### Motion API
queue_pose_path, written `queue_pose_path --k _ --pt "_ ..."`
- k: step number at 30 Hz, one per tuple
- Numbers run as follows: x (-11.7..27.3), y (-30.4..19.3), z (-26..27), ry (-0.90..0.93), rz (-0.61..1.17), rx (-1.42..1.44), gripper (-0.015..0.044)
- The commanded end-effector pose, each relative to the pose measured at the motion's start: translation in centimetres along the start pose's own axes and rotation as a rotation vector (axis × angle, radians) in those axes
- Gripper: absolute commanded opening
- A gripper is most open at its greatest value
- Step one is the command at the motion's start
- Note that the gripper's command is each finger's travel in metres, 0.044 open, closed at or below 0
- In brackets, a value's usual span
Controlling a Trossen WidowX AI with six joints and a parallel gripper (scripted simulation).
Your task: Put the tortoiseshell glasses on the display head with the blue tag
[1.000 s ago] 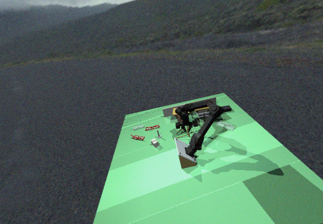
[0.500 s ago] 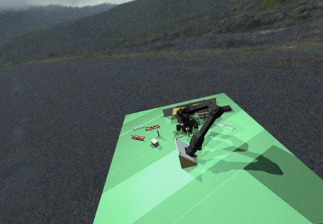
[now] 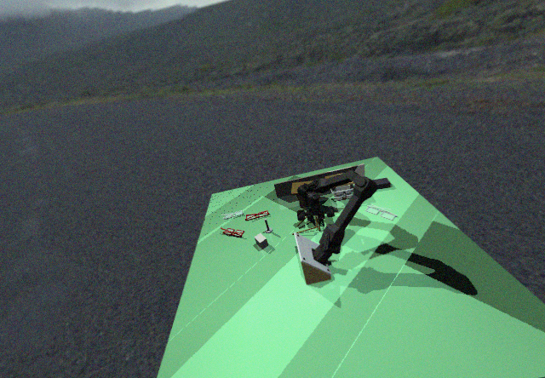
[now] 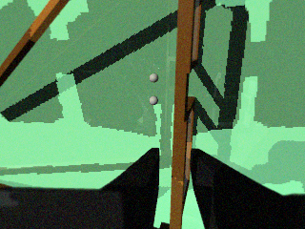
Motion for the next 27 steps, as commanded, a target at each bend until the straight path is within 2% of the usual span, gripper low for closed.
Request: queue_pose_path --k 1,9,15,27 --pt "0.0 0.0 0.0 0.0 0.0 0.0 0.0053" --pt "0.0 0.0 0.0 0.0 0.0 0.0 0.0" --pt "0.3 0.0 0.0 0.001 0.0 0.0 0.0" --pt "6.0 0.5 0.4 0.009 0.0 0.003 0.0"
Point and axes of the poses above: the point midway between the two fingers, 35 mm back from their tips, its own x axis back along the fingers, its own z axis across the jaws, y = z × x, the point moved 8 cm from there along x, back along the fingers, and after that the axes turned 2 degrees about -x, right-handed, at the moved point
